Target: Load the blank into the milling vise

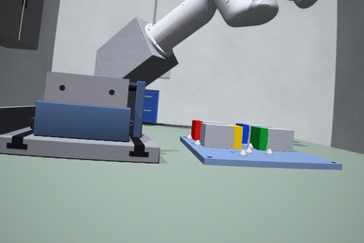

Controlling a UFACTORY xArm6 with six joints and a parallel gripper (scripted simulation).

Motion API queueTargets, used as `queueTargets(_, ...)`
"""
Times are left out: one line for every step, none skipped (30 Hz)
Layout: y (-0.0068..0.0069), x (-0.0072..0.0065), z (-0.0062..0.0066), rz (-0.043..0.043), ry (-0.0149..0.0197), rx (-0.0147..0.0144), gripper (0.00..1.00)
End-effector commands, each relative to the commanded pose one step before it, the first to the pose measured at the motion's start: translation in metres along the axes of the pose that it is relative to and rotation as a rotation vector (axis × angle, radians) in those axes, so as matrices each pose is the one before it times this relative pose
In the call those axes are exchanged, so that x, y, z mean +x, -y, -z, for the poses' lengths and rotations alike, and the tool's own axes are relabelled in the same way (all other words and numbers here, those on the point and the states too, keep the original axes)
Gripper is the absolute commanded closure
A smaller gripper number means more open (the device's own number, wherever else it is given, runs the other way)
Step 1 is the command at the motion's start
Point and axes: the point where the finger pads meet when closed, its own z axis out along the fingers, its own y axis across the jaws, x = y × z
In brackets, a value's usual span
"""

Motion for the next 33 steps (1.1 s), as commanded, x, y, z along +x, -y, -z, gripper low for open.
queueTargets(-0.0003, -0.00201, 0.00048, 0.00116, 0.00057, -0.00124, 0.0)
queueTargets(0.00004, -0.00055, 0.0, 0.00001, 0.0, 0.0, 0.0)
queueTargets(0.0, 0.0, 0.0, 0.0, 0.0, 0.0, 0.0)
queueTargets(0.0, 0.0, 0.0, 0.0, 0.0, 0.0, 0.0)
queueTargets(0.0, 0.0, 0.0, 0.0, 0.0, 0.0, 0.0)
queueTargets(0.0, 0.0, 0.0, 0.0, 0.0, 0.0, 0.0)
queueTargets(0.0, 0.0, 0.0, 0.0, 0.0, 0.0, 0.0)
queueTargets(0.0, 0.0, 0.0, 0.0, 0.0, 0.0, 0.0)
queueTargets(0.0, 0.0, 0.0, 0.0, 0.0, 0.0, 0.0)
queueTargets(0.00001, -0.00017, 0.0, -0.00002, 0.00002, -0.00001, 0.0)
queueTargets(0.00002, -0.00028, 0.0, 0.0, 0.0, 0.0, 0.0)
queueTargets(0.00002, -0.00028, 0.0, 0.0, 0.0, 0.0, 0.0)
queueTargets(0.00002, -0.00028, 0.0, 0.0, 0.0, 0.0, 0.0)
queueTargets(0.00002, -0.00028, 0.0, 0.0, 0.0, 0.0, 0.0)
queueTargets(0.00002, -0.00028, 0.0, 0.0, 0.0, 0.0, 0.0)
queueTargets(0.00002, -0.00028, 0.0, 0.0, 0.0, 0.0, 0.0)
queueTargets(0.00002, -0.00028, 0.0, 0.0, 0.0, 0.0, 0.0)
queueTargets(0.00002, -0.00028, 0.0, 0.0, 0.0, 0.0, 0.0)
queueTargets(0.00002, -0.00028, 0.0, 0.0, 0.0, 0.0, 0.0)
queueTargets(0.0, 0.0, 0.0, 0.0, 0.0, 0.0, 0.0)
queueTargets(0.0, 0.0, 0.0, 0.0, 0.0, 0.0, 0.0)
queueTargets(0.0, 0.0, 0.0, 0.0, 0.0, 0.0, 0.0)
queueTargets(0.0, 0.0, 0.0, 0.0, 0.0, 0.0, 0.0)
queueTargets(0.0, 0.0, 0.0, 0.0, 0.0, 0.0, 0.0)
queueTargets(0.0, 0.0, 0.0, 0.0, 0.0, 0.0, 0.0)
queueTargets(0.0, 0.0, 0.0, 0.0, 0.0, 0.0, 0.0)
queueTargets(-0.00001, 0.00006, 0.0, 0.0, 0.00001, -0.00001, 0.0)
queueTargets(0.0, 0.0, 0.0, 0.0, 0.0, 0.0, 0.0)
queueTargets(0.0, 0.0, 0.0, 0.0, 0.0, 0.0, 0.0)
queueTargets(0.0, 0.0, 0.0, 0.0, 0.0, 0.0, 0.0)
queueTargets(0.0, 0.0, 0.0, 0.0, 0.0, 0.0, 0.0)
queueTargets(0.0, 0.0, 0.0, 0.0, 0.0, 0.0, 0.0)
queueTargets(0.0, 0.0, 0.0, 0.0, 0.0, 0.0, 0.0)
